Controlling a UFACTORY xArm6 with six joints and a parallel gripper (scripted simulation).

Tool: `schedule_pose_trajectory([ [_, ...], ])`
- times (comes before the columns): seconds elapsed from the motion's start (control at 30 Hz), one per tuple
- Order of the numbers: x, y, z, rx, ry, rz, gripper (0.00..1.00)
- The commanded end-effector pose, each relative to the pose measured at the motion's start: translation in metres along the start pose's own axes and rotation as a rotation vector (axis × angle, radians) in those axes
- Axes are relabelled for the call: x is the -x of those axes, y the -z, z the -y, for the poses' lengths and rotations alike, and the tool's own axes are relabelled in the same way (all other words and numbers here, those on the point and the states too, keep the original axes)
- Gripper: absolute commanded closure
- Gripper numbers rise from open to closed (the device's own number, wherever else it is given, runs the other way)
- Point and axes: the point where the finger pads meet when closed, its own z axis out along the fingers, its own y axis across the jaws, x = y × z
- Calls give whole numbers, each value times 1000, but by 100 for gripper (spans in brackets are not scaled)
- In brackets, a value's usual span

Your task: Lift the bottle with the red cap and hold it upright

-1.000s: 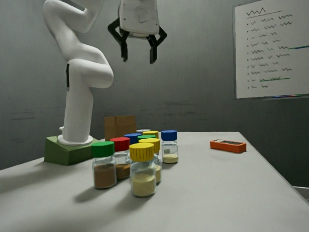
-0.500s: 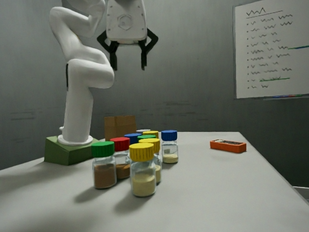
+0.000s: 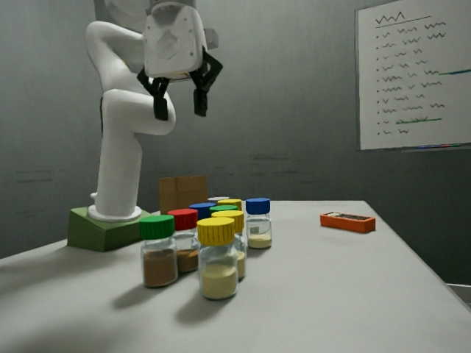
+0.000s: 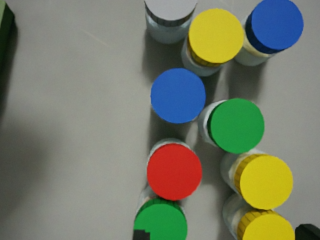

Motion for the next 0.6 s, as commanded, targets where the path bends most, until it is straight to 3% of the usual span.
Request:
schedule_pose_trajectory([
  [0.0,9,-13,17,18,-228,5,21],
  [0.27,11,-16,20,20,-273,5,21],
  [0.57,15,-69,12,21,-248,-1,21],
])
